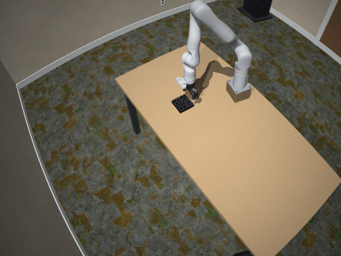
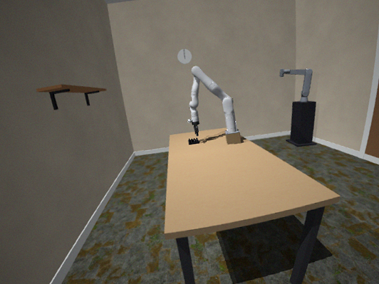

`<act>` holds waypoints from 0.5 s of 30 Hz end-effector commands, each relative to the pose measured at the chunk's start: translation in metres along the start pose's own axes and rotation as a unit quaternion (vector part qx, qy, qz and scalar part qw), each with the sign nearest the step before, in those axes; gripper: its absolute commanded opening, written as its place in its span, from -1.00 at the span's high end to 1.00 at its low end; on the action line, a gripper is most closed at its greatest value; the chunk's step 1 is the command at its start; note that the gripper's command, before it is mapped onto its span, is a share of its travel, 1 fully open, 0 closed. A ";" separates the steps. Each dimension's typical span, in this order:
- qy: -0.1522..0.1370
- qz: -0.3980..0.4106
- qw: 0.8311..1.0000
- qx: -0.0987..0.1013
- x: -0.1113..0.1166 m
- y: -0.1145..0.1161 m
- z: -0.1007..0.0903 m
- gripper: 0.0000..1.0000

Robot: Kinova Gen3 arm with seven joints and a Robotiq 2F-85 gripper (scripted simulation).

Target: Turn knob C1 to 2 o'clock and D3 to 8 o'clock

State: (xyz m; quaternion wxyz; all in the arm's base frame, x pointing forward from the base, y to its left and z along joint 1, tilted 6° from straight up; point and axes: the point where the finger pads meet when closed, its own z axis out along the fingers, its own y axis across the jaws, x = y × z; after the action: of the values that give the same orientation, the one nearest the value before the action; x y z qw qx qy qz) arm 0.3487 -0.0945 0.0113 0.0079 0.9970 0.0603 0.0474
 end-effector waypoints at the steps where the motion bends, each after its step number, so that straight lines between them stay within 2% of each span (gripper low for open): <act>1: 0.001 0.000 1.000 0.000 0.000 0.000 0.000 -1.00; 15: 0.001 0.000 1.000 0.000 -0.002 0.000 0.000 -1.00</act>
State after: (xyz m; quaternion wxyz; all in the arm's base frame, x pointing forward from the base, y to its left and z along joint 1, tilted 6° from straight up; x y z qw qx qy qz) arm 0.3477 -0.0947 0.0112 0.0079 0.9970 0.0602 0.0479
